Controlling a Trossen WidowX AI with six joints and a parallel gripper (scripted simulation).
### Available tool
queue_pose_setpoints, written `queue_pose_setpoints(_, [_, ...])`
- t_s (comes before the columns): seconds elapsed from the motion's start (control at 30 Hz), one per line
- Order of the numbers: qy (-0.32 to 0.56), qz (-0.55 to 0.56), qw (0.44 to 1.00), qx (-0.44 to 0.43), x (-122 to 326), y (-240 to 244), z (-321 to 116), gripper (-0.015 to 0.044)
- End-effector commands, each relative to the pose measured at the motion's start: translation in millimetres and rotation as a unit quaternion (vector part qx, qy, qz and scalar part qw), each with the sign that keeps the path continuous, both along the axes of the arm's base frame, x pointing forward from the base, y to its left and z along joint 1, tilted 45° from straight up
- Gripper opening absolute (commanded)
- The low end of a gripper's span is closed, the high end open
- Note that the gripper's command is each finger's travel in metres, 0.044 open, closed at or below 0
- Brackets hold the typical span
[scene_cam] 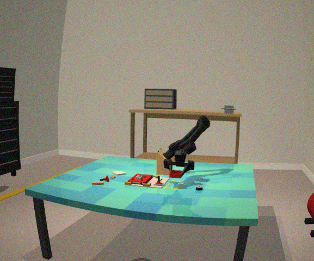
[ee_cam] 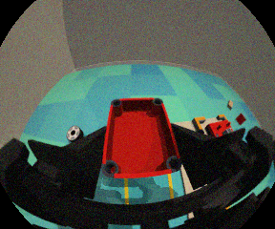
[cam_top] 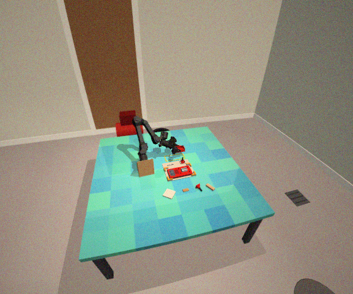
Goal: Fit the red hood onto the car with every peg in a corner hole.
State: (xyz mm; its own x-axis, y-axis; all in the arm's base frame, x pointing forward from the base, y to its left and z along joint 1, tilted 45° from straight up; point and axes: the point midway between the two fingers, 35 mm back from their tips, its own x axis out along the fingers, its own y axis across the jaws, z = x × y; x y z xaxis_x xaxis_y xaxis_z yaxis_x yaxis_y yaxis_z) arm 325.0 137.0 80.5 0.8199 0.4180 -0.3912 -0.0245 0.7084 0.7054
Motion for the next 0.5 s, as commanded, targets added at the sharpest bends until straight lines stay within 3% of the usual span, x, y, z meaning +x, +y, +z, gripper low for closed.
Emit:
queue_pose_setpoints(0.0, [-0.002, 0.001, 1.0, -0.001, -0.6, -4.4, 4.2, 0.0])
queue_pose_setpoints(0.47, [-0.054, 0.049, 0.992, -0.103, -0.2, -2.5, 2.5, 0.0])
